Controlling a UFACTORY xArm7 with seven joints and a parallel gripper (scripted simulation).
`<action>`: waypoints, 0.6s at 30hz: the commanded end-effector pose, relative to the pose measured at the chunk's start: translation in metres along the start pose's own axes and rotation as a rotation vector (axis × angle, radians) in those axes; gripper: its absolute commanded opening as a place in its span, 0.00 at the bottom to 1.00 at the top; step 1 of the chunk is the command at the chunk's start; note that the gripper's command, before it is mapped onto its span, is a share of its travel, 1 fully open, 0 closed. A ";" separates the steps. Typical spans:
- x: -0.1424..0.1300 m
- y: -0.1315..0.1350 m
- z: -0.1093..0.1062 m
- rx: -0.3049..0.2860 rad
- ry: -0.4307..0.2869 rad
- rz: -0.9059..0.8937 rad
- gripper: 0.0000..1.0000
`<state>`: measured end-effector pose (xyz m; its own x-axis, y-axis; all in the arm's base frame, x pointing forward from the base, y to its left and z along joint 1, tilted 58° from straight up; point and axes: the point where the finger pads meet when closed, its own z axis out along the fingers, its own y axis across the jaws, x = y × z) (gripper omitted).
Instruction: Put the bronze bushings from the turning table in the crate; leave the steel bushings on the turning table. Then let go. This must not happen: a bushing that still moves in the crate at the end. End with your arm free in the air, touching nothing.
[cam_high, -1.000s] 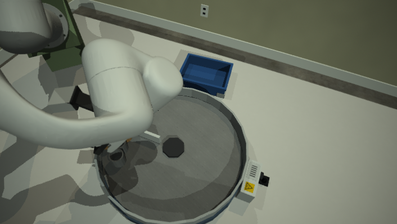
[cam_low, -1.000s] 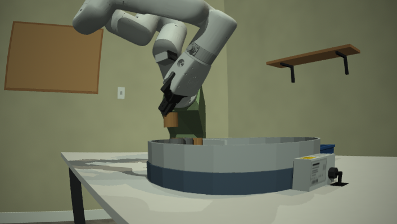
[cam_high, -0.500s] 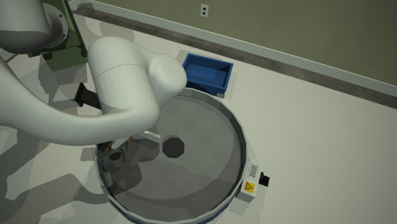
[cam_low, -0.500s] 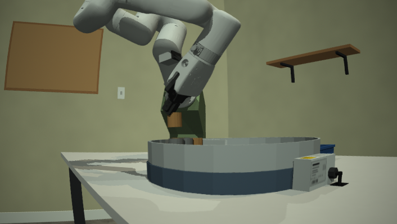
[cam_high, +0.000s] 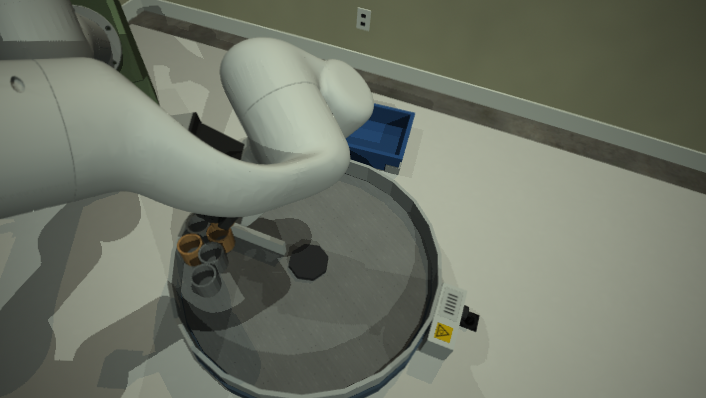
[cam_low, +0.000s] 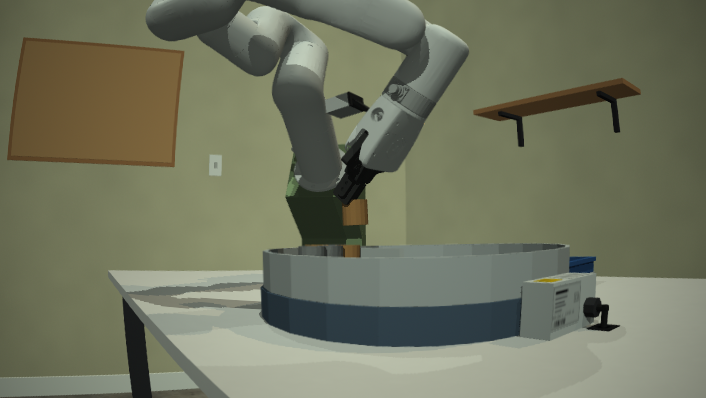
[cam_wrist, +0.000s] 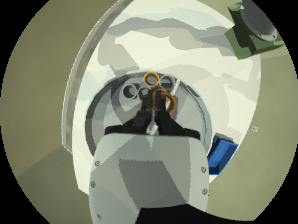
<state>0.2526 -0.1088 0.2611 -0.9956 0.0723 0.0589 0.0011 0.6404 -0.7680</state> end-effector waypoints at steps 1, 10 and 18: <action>-0.022 0.032 -0.017 0.003 0.004 0.001 0.00; -0.048 0.074 -0.039 0.003 0.004 0.001 0.00; -0.075 0.117 -0.061 0.003 0.004 0.001 0.00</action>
<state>0.3124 -0.0191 0.2186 -0.9960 0.0702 0.0558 0.0022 0.6407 -0.7678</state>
